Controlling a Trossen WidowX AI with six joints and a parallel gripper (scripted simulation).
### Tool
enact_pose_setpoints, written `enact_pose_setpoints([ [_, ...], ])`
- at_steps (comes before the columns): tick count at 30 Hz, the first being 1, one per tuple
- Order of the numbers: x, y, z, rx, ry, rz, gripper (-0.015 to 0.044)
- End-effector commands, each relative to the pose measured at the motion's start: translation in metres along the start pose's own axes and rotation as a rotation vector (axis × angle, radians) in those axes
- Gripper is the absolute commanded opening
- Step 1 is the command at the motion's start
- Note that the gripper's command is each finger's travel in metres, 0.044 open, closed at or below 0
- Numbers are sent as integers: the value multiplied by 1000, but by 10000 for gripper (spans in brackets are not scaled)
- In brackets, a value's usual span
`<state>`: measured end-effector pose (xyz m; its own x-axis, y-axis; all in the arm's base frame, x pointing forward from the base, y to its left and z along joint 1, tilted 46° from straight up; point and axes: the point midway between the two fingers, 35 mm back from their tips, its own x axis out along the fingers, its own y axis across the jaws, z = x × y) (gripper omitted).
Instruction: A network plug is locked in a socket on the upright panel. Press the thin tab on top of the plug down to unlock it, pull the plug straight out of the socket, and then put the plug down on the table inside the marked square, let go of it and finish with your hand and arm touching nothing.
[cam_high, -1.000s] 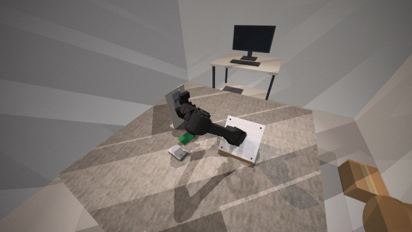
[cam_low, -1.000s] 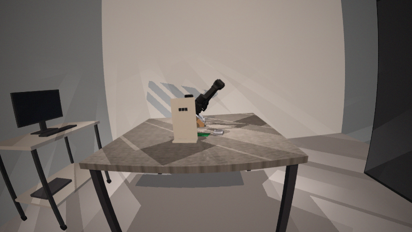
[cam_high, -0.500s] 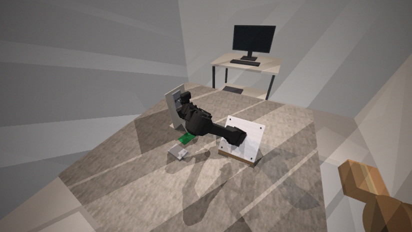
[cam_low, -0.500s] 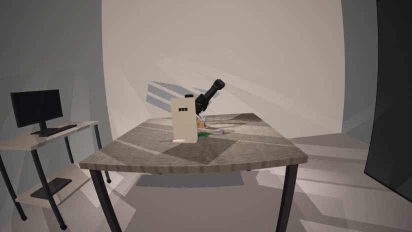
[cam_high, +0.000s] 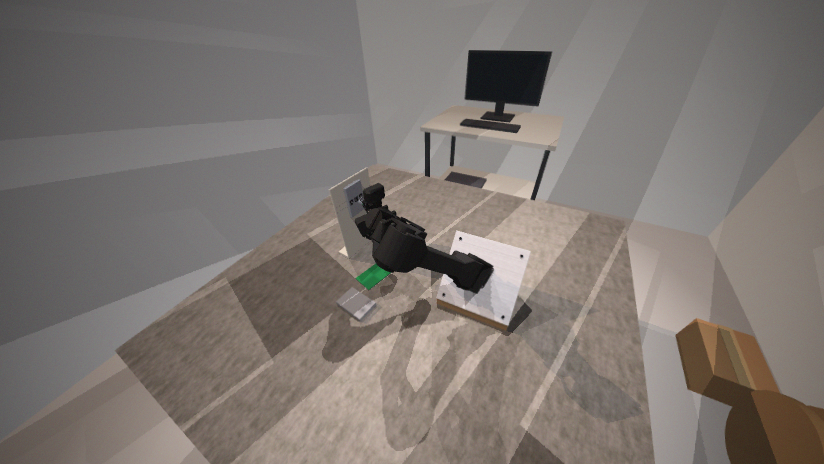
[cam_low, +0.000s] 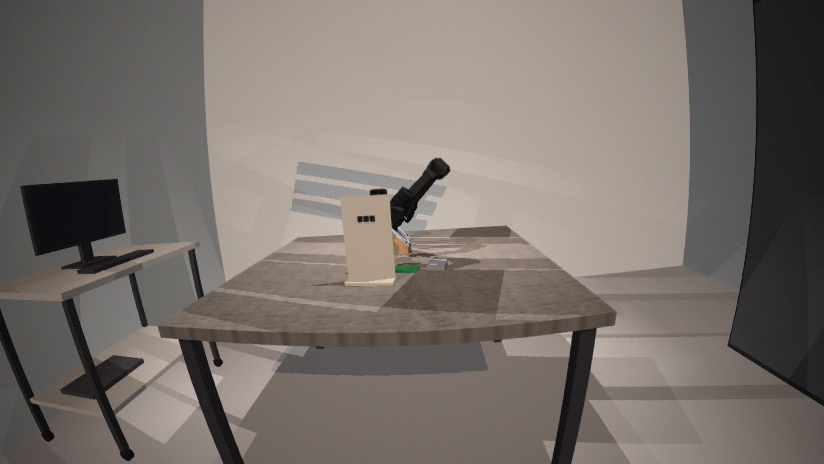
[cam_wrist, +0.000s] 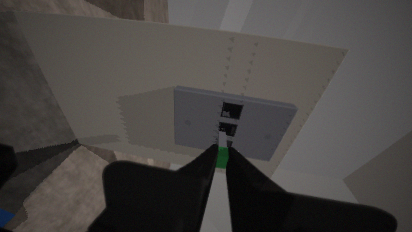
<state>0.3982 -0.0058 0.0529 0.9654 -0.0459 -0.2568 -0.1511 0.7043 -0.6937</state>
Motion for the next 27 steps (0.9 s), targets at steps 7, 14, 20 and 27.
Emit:
enact_pose_setpoints([
  [7,-6,-1,-2,2,-3,0,0],
  [14,-10,0,-3,2,-3,1,0],
  [20,-13,0,-5,2,-3,1,0],
  [27,-17,0,-6,2,-2,1,0],
])
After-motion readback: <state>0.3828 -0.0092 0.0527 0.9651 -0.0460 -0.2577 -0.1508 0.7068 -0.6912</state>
